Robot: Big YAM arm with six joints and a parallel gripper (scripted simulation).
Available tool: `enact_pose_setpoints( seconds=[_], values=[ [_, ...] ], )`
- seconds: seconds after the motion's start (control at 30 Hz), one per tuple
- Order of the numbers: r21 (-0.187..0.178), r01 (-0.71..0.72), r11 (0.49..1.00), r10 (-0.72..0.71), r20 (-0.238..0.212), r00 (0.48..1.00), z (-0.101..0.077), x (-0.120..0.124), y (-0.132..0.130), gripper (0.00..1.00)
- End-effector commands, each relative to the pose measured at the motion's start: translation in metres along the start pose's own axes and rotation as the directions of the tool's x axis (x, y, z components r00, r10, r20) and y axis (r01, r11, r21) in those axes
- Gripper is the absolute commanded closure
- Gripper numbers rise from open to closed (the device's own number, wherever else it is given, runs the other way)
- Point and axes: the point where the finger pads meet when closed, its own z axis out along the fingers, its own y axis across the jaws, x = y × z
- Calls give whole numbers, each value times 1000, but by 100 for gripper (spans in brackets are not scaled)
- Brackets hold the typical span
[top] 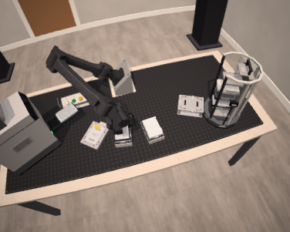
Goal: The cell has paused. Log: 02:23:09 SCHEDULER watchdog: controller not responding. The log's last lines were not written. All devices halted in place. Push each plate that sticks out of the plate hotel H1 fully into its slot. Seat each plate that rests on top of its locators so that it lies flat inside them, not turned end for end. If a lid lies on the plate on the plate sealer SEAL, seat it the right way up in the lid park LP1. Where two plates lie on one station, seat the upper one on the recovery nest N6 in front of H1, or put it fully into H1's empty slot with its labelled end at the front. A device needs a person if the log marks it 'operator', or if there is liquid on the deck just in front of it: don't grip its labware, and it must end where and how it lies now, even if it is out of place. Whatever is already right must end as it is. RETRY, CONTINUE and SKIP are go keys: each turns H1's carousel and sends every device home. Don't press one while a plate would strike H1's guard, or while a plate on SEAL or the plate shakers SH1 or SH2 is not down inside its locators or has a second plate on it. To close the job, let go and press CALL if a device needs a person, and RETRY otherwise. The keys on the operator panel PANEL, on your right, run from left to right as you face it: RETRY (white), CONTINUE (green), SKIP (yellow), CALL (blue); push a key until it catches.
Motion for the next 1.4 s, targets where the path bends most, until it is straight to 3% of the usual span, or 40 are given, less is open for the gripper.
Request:
enact_pose_setpoints(
  seconds=[0.0,0.77,1.37],
  values=[
    [5,7,1000,-7,-17,1000,16,2,-1,0],
    [5,7,1000,-7,-17,1000,43,3,-1,0],
    [4,2,1000,-2,-16,1000,41,3,-3,0]
  ],
)
